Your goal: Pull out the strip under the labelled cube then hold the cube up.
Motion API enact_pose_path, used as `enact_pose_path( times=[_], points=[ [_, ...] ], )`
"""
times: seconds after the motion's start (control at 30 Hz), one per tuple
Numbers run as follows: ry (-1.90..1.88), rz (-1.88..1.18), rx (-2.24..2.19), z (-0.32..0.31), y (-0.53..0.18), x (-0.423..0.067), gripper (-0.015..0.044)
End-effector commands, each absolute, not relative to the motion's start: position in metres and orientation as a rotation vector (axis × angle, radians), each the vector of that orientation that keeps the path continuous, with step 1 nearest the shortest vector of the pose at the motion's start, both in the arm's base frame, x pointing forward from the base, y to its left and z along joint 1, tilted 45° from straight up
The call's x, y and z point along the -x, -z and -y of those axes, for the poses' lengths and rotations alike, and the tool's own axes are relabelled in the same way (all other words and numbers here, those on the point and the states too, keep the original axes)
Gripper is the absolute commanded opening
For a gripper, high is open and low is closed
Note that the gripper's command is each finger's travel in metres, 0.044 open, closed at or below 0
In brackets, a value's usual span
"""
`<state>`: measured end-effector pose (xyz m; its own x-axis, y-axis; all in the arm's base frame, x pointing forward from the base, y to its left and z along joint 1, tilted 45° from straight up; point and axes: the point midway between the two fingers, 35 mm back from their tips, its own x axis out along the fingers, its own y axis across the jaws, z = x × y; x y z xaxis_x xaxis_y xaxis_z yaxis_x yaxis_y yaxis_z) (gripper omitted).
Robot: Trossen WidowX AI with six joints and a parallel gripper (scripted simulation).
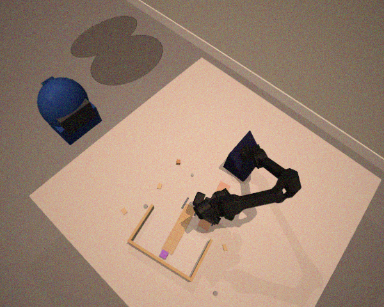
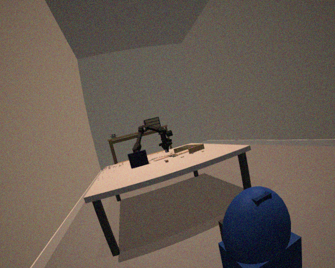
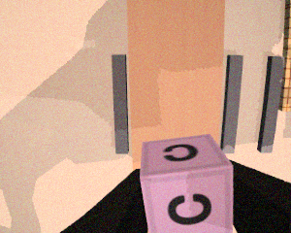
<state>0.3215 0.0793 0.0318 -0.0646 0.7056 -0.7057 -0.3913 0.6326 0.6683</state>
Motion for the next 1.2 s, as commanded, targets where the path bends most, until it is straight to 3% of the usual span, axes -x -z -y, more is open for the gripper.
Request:
enact_pose_path(
  times=[0.0,1.17],
  points=[
    [-0.915,-1.363,-0.287,-0.075,-0.03,-0.309,0.0],
    [-0.914,-1.364,-0.286,-0.046,-0.053,-0.295,0.0]
  ],
)
